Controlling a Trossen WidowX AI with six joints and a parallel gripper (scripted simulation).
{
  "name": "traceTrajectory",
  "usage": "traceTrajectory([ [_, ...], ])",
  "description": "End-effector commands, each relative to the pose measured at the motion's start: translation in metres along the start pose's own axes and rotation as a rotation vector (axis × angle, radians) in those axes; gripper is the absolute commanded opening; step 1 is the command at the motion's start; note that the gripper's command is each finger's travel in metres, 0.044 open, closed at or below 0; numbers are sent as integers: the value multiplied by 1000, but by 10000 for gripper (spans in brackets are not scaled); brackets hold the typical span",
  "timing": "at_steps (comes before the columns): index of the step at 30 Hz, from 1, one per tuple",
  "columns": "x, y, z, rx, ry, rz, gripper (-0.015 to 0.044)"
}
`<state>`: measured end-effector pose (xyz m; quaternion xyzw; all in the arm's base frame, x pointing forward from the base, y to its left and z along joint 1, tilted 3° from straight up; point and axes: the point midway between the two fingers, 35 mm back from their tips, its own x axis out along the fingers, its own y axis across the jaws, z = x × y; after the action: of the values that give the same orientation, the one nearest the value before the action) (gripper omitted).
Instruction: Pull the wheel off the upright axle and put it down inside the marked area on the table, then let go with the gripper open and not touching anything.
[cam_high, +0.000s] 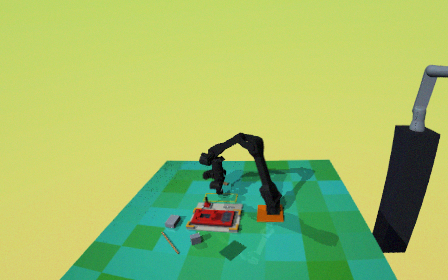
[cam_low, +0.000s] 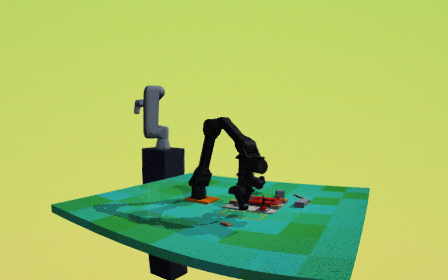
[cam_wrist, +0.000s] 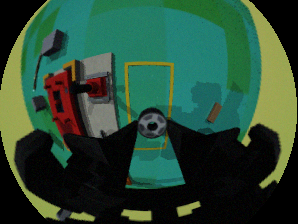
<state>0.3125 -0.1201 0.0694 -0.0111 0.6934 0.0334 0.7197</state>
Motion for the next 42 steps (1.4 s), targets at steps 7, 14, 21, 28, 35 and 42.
traceTrajectory([
  [7, 33, 2, -3, 3, 0, 3, 0],
  [14, 29, 2, -4, 0, 8, 4, 184],
  [21, 12, 1, -2, 1, 5, 3, 300],
  [28, -31, 1, -3, 3, 0, 2, 300],
  [35, -47, 13, -31, 5, -3, -1, 440],
  [42, -74, 35, -79, 3, 5, 4, 440],
])
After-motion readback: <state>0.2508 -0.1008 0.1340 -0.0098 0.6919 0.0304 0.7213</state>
